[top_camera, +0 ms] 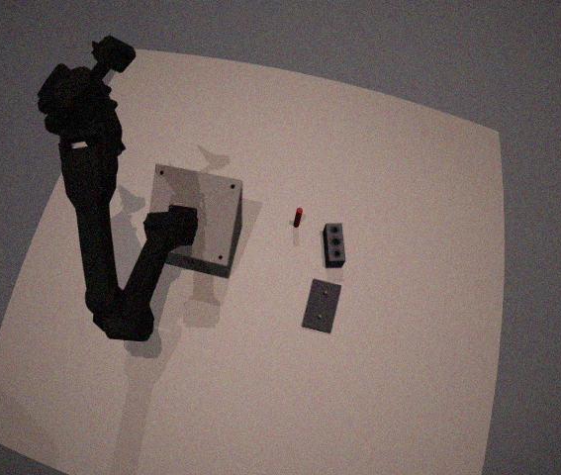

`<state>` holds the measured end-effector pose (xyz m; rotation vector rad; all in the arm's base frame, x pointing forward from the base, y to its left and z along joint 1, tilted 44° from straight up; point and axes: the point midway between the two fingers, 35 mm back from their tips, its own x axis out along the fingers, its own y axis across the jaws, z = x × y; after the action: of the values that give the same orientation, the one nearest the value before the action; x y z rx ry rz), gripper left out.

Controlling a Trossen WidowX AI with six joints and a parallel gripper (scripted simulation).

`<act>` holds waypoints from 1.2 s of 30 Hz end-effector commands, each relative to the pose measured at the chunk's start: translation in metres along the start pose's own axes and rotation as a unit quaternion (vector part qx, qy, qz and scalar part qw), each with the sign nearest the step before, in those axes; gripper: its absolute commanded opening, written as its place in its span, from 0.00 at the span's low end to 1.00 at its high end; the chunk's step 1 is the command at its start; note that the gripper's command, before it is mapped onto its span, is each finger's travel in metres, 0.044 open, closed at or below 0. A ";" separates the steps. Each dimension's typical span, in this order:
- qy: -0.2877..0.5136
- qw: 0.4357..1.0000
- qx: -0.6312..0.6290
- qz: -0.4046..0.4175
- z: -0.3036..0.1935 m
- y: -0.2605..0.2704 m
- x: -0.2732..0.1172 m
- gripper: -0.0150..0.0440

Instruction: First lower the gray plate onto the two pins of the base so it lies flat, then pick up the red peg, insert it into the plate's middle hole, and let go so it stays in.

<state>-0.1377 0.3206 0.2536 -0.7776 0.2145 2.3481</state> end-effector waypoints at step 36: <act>0.117 0.023 0.806 -0.580 -0.425 -0.167 -0.197 1.00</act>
<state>0.2569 0.2495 0.0522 0.0814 1.3736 -0.2173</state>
